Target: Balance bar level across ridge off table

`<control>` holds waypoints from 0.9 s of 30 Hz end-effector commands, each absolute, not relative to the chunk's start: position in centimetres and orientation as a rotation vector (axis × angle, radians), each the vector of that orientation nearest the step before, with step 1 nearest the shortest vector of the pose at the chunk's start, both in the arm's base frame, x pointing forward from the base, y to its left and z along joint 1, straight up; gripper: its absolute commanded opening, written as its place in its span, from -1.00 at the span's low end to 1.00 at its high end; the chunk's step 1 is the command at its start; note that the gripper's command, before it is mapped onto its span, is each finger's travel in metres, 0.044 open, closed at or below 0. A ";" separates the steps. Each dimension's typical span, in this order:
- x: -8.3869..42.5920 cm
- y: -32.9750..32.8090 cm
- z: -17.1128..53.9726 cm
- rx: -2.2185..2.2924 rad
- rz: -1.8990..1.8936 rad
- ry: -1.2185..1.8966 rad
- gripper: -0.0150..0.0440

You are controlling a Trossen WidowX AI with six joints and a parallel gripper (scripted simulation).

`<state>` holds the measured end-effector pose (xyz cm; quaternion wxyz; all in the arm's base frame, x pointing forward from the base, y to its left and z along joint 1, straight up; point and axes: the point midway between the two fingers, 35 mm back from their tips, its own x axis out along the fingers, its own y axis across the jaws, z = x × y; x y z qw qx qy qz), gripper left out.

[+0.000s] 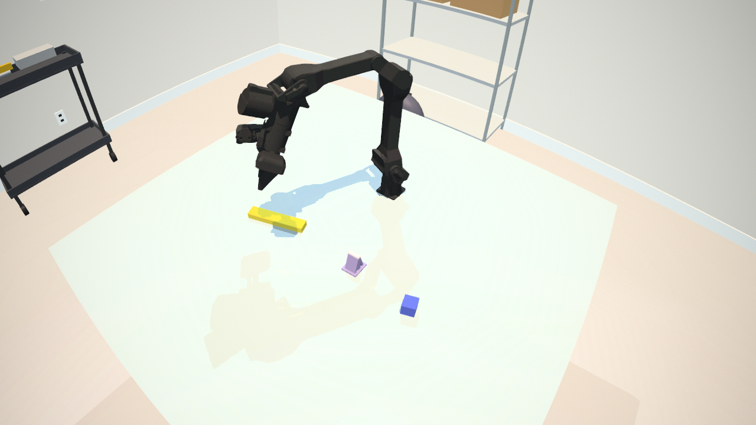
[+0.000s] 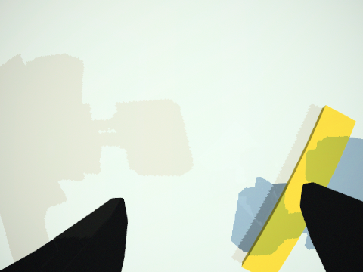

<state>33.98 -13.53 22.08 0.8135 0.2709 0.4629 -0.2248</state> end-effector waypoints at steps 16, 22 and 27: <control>29.5 -14.1 12.0 0.962 -0.954 1.317 0.58; 29.6 -14.2 10.3 0.962 -0.954 1.317 0.58; 29.6 -14.2 7.6 0.962 -0.954 1.317 0.58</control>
